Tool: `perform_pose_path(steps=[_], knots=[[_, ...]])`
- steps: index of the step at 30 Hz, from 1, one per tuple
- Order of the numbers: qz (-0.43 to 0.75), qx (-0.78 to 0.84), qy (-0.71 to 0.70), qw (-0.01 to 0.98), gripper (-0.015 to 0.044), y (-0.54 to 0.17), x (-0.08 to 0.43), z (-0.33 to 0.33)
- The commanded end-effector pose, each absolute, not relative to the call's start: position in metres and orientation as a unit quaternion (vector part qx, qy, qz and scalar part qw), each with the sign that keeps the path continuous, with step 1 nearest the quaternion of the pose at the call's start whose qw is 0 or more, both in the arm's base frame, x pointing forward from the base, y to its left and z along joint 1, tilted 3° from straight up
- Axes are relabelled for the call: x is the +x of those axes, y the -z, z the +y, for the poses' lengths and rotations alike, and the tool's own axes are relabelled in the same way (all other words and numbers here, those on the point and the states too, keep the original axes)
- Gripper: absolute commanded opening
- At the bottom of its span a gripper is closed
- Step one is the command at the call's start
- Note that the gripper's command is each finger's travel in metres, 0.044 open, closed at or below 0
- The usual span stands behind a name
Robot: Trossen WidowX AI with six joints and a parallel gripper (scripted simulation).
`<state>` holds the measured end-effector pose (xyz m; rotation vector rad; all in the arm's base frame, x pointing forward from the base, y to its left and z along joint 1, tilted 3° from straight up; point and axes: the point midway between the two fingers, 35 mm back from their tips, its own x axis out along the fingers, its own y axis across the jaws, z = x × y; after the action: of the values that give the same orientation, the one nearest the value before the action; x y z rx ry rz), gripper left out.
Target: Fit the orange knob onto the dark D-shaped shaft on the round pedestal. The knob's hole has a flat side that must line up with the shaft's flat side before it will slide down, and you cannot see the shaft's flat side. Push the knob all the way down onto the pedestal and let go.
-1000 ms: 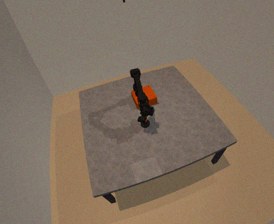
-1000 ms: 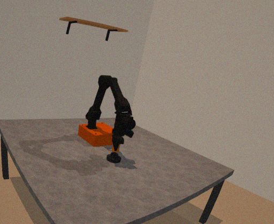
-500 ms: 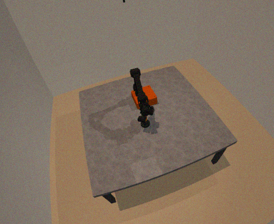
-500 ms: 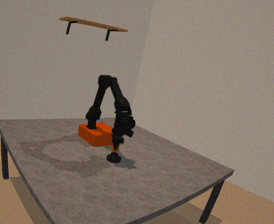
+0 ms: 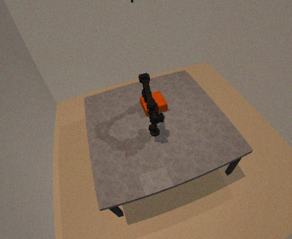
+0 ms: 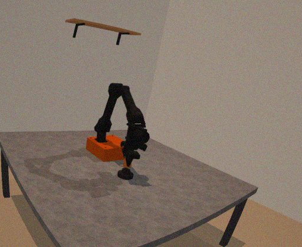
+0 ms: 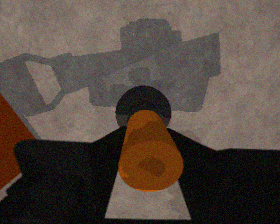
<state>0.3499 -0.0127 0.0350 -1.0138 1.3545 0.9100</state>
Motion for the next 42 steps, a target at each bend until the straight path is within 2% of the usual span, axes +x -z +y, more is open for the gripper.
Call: perform_pose_path(steps=[1,21,29,42], knots=[[0.575,-0.437,-0.389,0.572,0.0000,-0.0348,0.3518,-0.0130],[0.575,-0.437,-0.389,0.572,0.0000,-0.0389,0.3460,-0.0124],[0.531,-0.494,-0.447,0.523,0.0000,-0.0392,0.3477,-0.0127],[0.531,-0.494,-0.447,0.523,0.0000,-0.0345,0.3498,-0.0129]])
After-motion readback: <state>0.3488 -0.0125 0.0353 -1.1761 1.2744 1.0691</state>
